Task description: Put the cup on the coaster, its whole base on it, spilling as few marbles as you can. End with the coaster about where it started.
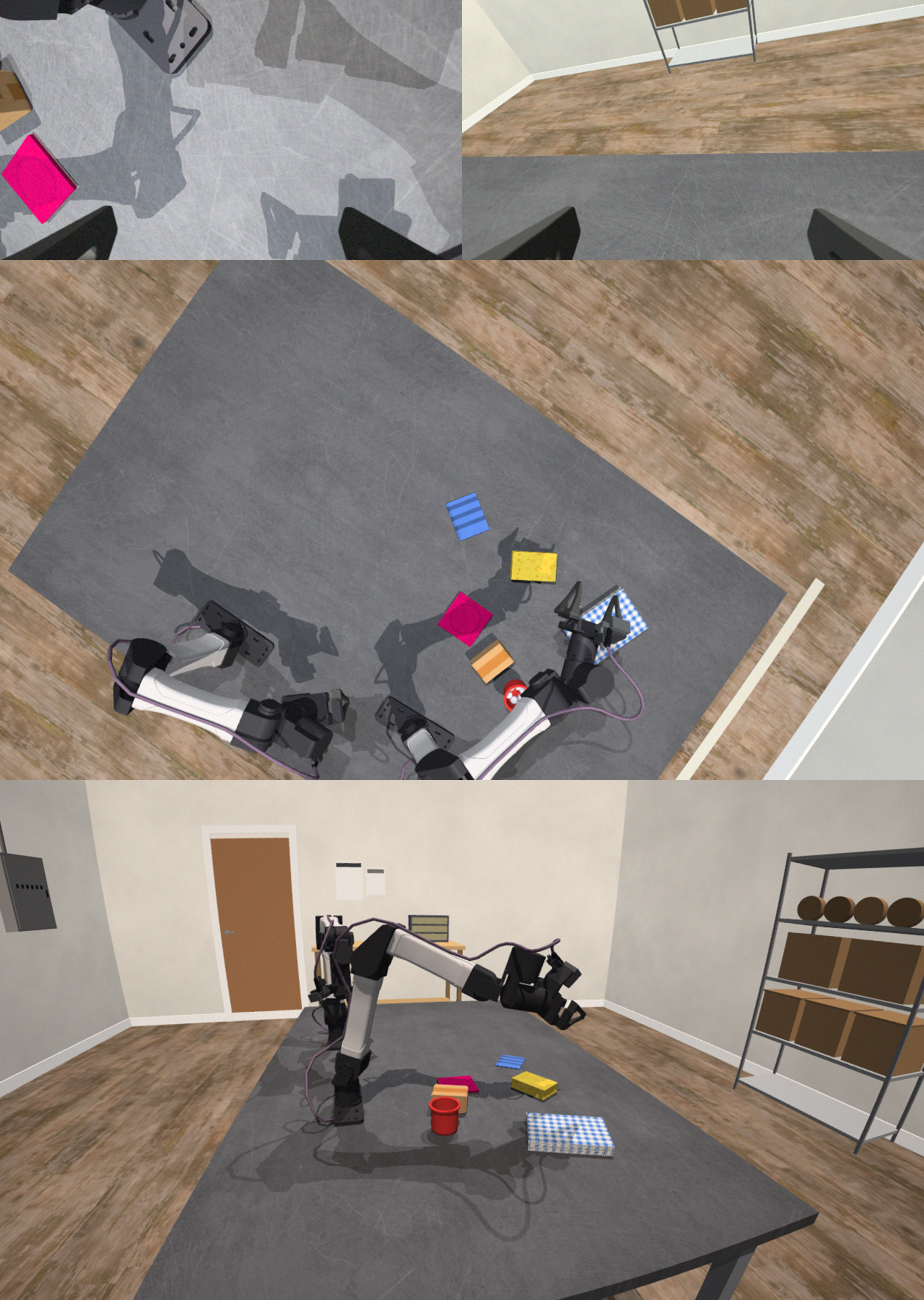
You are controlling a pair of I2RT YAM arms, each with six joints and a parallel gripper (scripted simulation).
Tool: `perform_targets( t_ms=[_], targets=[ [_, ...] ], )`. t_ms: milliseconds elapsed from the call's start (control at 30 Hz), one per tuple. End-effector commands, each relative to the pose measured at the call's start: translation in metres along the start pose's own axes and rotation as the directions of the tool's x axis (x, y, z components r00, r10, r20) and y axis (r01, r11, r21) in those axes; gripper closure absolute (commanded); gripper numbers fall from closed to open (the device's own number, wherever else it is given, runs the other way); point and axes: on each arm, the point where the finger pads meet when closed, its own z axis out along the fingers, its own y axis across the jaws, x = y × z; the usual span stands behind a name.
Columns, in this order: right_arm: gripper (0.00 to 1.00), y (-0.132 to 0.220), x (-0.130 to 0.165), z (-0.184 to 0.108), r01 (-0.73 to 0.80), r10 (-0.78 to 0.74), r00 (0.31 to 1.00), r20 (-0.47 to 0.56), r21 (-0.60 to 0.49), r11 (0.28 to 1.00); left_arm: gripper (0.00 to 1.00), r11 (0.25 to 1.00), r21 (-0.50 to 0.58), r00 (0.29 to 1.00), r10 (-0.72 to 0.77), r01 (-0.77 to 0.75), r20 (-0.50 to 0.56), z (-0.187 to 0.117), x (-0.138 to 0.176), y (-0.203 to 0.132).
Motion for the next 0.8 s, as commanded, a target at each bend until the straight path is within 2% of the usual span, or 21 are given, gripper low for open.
perform_targets(
  t_ms=[0,200,400,467,533,633,767],
  targets=[
    [0.04,-0.016,0.022,-0.025,0.002,0.018,0.991,-0.133,0.144,0.99,0.0,0.96,-0.158,0.969,-0.21,0.229,0.13,0.008,-0.019,0.042],
    [0.04,-0.046,0.083,-0.065,-0.003,0.113,0.934,-0.34,0.308,0.952,0.0,0.842,-0.241,0.861,-0.407,0.483,0.305,0.004,-0.023,0.087],
    [0.04,-0.058,0.145,-0.123,0.038,0.226,0.804,-0.551,0.425,0.904,0.0,0.679,-0.246,0.692,-0.523,0.691,0.498,-0.009,-0.025,0.129],
    [0.04,-0.058,0.145,-0.123,0.038,0.226,0.804,-0.551,0.425,0.904,0.0,0.679,-0.246,0.692,-0.523,0.691,0.498,-0.009,-0.025,0.129],
    [0.04,-0.058,0.162,-0.145,0.065,0.258,0.742,-0.619,0.45,0.891,0.0,0.625,-0.221,0.619,-0.539,0.749,0.572,-0.017,-0.029,0.141],
    [0.04,-0.051,0.2,-0.19,0.098,0.33,0.6,-0.729,0.476,0.874,0.0,0.52,-0.179,0.491,-0.559,0.835,0.669,-0.028,-0.023,0.162],
    [0.04,-0.04,0.227,-0.235,0.131,0.381,0.441,-0.812,0.478,0.868,0.0,0.43,-0.134,0.382,-0.564,0.893,0.732,-0.034,-0.016,0.177]
  ],
)
